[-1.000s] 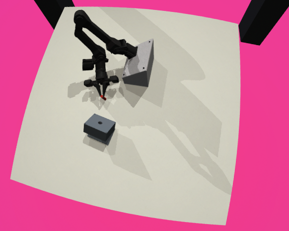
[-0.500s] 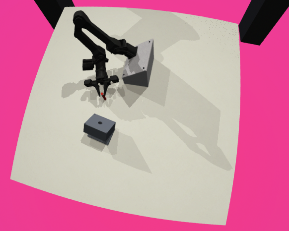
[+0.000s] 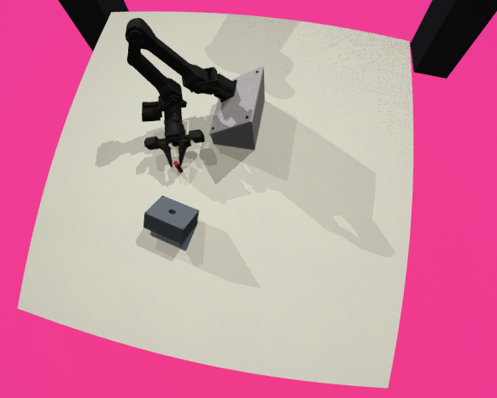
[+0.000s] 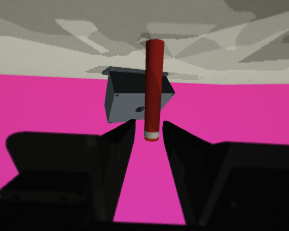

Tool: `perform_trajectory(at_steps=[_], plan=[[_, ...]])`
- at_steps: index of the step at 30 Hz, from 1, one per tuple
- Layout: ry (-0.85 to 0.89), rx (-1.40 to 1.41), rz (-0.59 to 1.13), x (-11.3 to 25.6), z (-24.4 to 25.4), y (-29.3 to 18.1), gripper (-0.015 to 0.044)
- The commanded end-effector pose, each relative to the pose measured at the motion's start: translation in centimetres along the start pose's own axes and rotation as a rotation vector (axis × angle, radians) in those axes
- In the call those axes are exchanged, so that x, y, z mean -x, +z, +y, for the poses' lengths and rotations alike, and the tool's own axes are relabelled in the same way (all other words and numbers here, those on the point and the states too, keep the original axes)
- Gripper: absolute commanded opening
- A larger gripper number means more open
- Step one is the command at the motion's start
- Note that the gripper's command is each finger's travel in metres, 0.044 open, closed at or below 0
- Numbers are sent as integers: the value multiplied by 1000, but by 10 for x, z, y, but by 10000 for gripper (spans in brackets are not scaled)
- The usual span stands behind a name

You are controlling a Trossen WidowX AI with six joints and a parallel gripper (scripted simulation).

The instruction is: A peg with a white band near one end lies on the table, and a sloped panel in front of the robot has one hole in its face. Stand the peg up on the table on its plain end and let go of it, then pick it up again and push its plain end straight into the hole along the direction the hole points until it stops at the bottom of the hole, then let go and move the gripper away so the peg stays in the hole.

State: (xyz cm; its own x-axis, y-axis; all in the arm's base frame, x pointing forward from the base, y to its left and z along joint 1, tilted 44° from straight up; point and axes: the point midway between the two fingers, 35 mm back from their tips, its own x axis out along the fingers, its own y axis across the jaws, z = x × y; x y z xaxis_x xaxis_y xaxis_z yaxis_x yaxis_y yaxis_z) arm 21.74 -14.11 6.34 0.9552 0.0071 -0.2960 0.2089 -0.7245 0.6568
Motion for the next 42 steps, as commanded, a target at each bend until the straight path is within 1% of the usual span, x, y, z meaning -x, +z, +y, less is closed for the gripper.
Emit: perform_trajectory(at_steps=[1,20,32,38,42], plan=[[0,0,-1,0,0,0,130],[0,0,-1,0,0,0,130],[0,0,-1,0,0,0,440],[-1,0,-1,-1,0,-1,440],[-22,8,-17,-9,7,-23,440]])
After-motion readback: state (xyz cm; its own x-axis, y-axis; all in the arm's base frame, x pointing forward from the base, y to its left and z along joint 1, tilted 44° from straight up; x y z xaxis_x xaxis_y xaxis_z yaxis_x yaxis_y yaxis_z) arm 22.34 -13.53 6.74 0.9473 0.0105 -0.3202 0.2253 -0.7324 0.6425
